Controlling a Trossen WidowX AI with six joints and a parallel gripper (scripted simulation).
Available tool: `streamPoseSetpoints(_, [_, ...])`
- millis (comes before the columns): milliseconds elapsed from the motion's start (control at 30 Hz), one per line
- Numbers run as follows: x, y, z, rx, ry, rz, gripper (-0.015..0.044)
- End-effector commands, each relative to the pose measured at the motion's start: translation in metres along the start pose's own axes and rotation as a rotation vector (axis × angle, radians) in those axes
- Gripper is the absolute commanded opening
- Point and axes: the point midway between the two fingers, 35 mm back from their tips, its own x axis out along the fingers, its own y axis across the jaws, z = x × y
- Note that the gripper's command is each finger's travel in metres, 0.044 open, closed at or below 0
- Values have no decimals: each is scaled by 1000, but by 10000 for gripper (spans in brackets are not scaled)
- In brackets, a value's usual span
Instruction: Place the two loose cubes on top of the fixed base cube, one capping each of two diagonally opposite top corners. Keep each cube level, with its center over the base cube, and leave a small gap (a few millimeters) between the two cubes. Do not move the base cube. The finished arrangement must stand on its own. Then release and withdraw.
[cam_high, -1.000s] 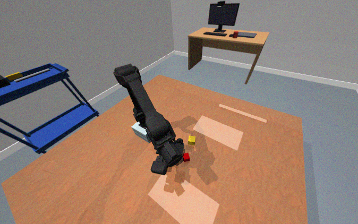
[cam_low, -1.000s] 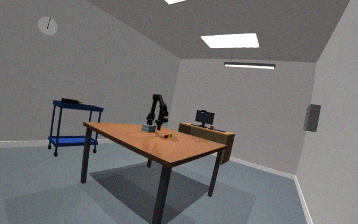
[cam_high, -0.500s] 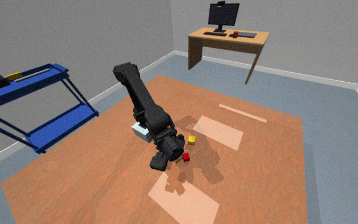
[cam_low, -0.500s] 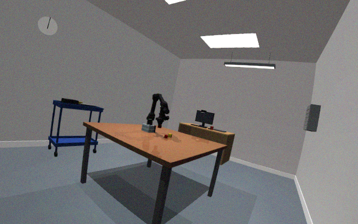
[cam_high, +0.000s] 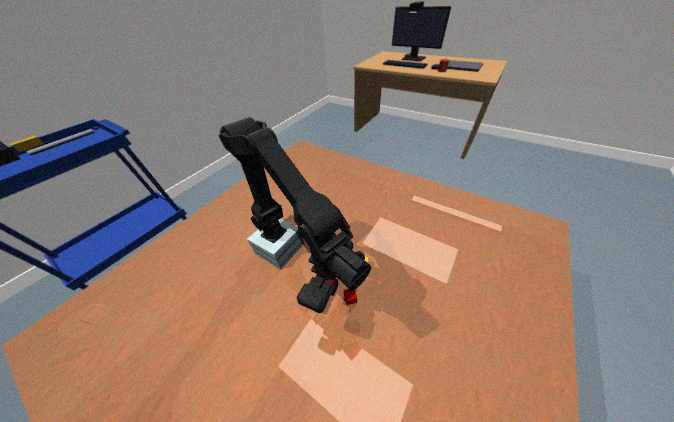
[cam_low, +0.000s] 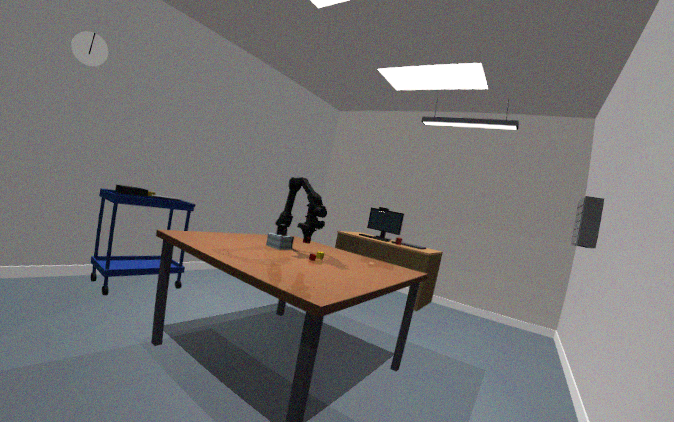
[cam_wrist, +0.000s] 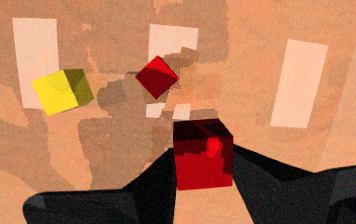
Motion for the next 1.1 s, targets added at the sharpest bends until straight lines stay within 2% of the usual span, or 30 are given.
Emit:
streamPoseSetpoints(0, [1, 10, 10, 50, -9, 1, 105])
streamPoseSetpoints(1067, [20, 102, 48, 445, -8, 16, 105])
